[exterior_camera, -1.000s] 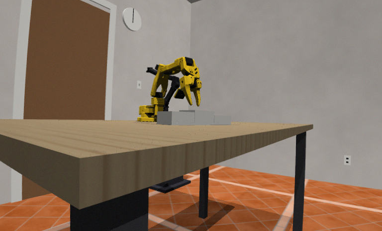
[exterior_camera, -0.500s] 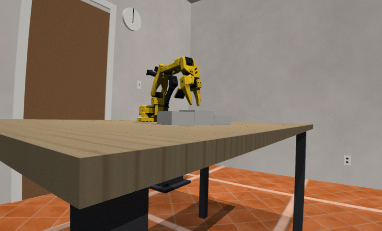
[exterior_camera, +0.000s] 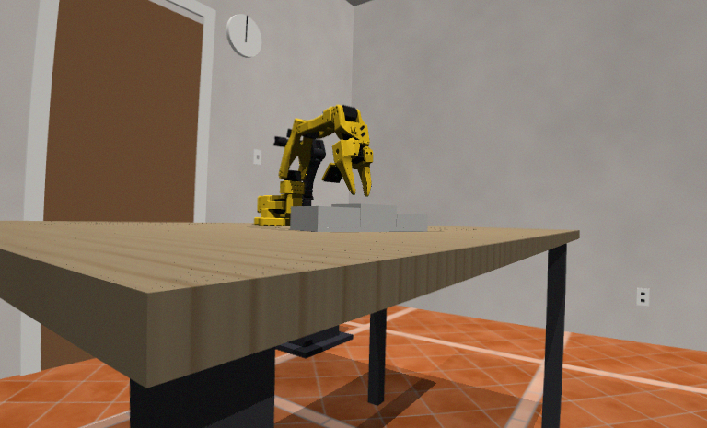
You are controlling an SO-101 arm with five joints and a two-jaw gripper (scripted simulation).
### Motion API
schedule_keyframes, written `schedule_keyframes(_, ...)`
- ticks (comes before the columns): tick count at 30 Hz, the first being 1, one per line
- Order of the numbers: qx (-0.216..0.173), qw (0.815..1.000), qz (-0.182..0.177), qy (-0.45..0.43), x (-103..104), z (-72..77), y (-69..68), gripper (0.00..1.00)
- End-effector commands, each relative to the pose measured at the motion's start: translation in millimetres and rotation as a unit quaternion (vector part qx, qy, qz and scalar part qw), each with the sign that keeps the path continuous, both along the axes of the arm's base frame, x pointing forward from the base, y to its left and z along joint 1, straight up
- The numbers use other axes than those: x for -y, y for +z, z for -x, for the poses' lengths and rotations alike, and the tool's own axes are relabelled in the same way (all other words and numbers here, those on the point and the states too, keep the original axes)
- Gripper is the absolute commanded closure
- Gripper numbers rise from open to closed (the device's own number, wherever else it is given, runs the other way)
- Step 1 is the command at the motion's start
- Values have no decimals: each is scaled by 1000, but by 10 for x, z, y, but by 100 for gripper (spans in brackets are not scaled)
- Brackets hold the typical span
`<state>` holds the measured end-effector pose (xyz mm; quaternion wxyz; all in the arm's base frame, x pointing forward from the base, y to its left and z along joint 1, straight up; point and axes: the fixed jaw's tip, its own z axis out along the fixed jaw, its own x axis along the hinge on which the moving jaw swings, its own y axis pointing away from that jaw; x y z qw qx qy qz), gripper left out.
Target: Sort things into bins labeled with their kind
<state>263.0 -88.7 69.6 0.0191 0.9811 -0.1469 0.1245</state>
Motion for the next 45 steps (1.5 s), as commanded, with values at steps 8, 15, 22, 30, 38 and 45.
schedule_keyframes(8,39,999,13,2,31,-52,198,83)
schedule_keyframes(15,39,999,10,-4,16,-52,196,83)
schedule_keyframes(22,39,999,5,-16,-13,-53,192,83)
schedule_keyframes(30,38,998,-12,-52,-103,-51,181,83)
schedule_keyframes(38,36,994,-30,-94,-209,-45,168,83)
schedule_keyframes(45,32,985,-57,-160,-373,-29,149,82)
